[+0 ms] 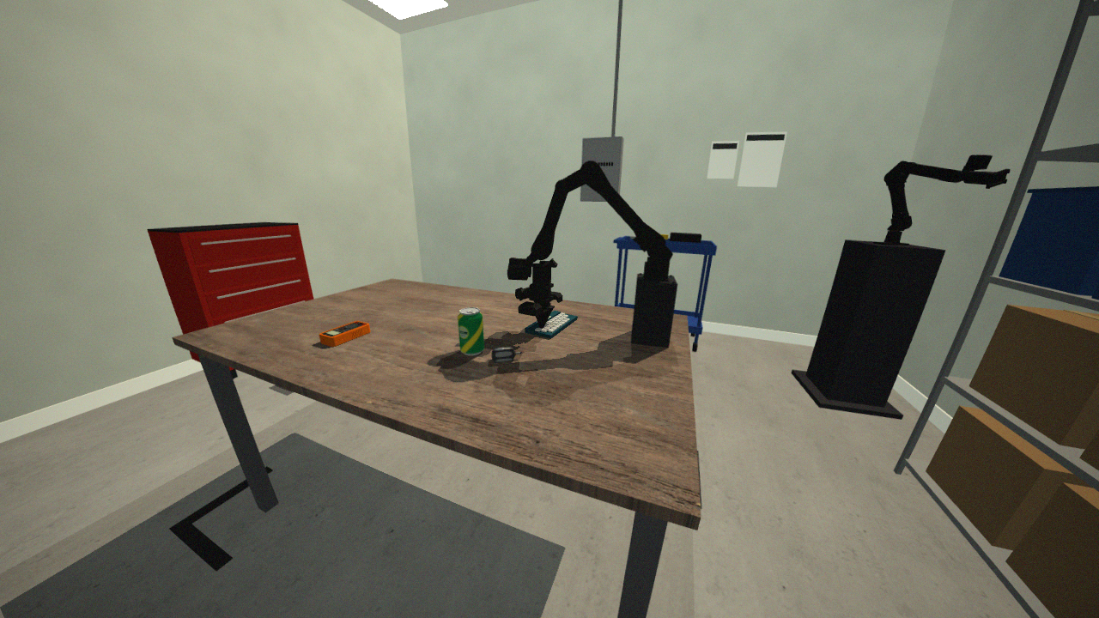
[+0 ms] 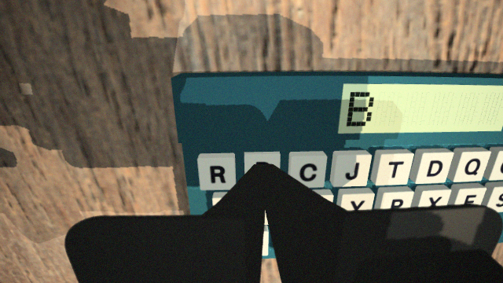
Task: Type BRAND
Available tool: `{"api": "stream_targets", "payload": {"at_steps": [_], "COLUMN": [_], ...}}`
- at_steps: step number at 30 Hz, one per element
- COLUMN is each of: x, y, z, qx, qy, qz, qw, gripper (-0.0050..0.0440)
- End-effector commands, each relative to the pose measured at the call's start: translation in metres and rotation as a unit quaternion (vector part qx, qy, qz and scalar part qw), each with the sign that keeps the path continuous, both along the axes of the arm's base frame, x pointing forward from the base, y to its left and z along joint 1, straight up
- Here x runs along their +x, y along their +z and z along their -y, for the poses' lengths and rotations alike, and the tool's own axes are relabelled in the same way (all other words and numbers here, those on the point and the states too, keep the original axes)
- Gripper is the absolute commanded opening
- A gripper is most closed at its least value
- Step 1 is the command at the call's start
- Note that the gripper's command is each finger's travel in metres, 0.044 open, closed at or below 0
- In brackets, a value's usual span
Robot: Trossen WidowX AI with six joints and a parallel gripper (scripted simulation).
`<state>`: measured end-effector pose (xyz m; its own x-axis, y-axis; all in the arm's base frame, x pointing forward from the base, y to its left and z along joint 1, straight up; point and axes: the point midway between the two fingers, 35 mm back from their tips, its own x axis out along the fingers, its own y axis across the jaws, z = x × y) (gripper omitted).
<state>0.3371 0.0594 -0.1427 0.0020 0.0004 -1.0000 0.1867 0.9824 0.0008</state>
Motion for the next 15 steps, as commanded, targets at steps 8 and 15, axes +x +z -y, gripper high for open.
{"api": "stream_targets", "payload": {"at_steps": [8,15], "x": [0.0102,0.0102], "y": [0.0060,0.0060], "z": [-0.0016,-0.0016], "qx": [0.002,0.002], "qy": [-0.003,-0.003], "qz": [0.016,0.016], "qw": [1.000,1.000], "gripper": [-0.0050,-0.0050]}}
